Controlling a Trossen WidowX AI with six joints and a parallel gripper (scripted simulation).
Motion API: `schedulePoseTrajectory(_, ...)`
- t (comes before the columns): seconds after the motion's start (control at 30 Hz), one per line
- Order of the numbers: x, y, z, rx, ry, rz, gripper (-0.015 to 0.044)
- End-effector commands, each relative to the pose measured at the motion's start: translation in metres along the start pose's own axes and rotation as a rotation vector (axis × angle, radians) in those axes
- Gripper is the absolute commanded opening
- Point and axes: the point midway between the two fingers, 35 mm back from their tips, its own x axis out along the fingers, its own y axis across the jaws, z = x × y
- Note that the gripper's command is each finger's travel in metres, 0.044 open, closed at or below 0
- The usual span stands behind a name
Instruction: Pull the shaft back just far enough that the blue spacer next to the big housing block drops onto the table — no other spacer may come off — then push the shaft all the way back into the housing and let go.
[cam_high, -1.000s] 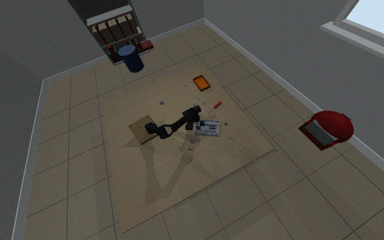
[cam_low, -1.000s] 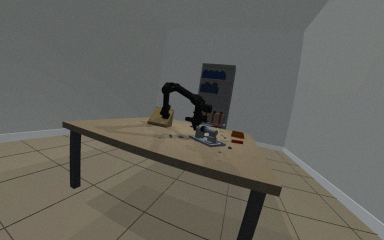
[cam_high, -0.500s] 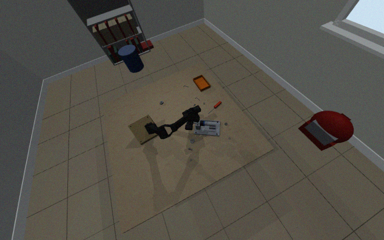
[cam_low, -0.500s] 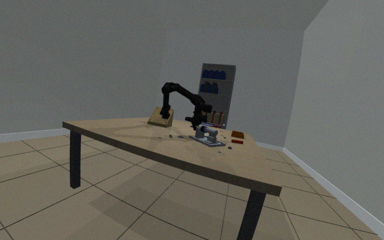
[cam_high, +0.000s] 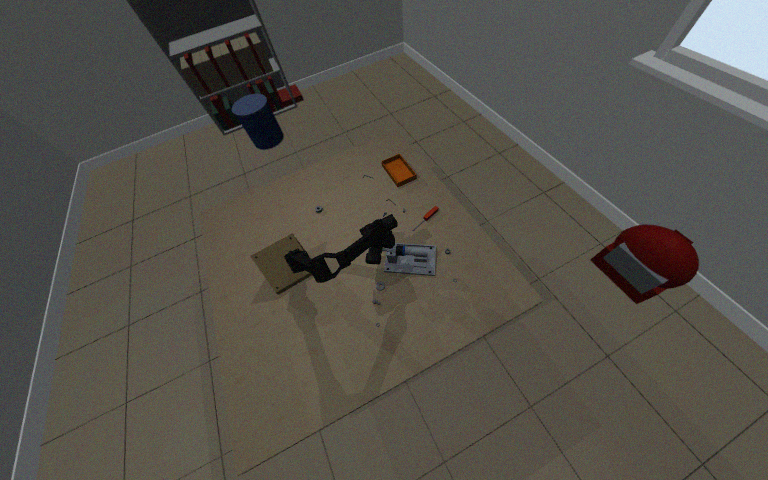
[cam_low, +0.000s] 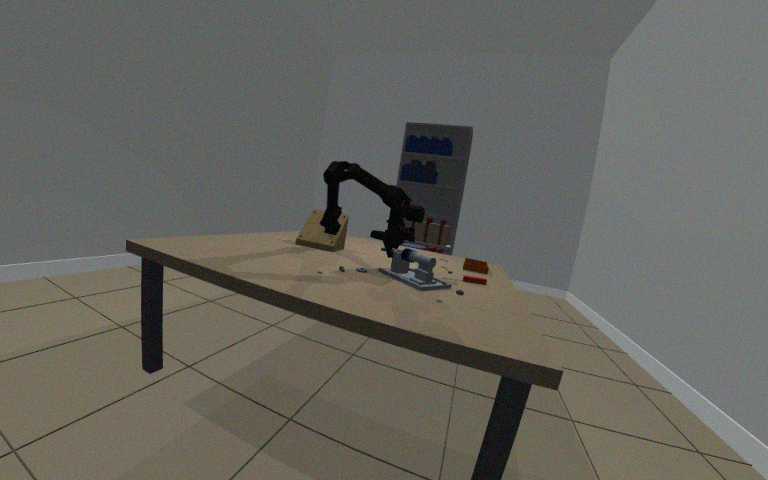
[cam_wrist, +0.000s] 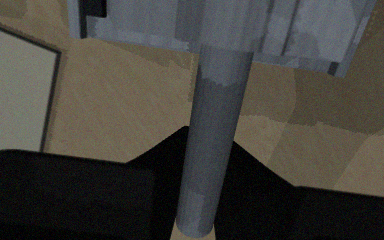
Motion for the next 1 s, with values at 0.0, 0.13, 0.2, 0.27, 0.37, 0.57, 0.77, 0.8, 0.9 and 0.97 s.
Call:
schedulePoseTrajectory(0.0,0.0001,-0.0004,-0.0005,0.004,-0.001,-0.002,0.0)
schedulePoseTrajectory(0.13,0.0001,-0.0004,-0.0008,0.004,-0.001,-0.002,0.0)
schedulePoseTrajectory(0.2,0.0001,-0.0004,-0.001,0.004,-0.001,-0.002,0.0)
schedulePoseTrajectory(0.27,0.0001,-0.0004,-0.0012,0.004,-0.001,-0.002,0.0)
schedulePoseTrajectory(0.37,0.0001,-0.0004,-0.0014,0.004,-0.001,-0.002,0.0)
schedulePoseTrajectory(0.57,0.0001,-0.0004,-0.002,0.003,-0.001,-0.002,0.0)
schedulePoseTrajectory(0.77,0.0001,-0.0004,-0.0024,0.003,-0.001,-0.002,0.0)
schedulePoseTrajectory(0.8,0.0001,-0.0004,-0.0025,0.003,-0.001,-0.002,0.0)
schedulePoseTrajectory(0.9,0.0001,-0.0004,-0.0028,0.003,-0.001,-0.002,0.0)
schedulePoseTrajectory(0.97,0.0001,-0.0004,-0.0031,0.003,-0.001,-0.002,0.0)
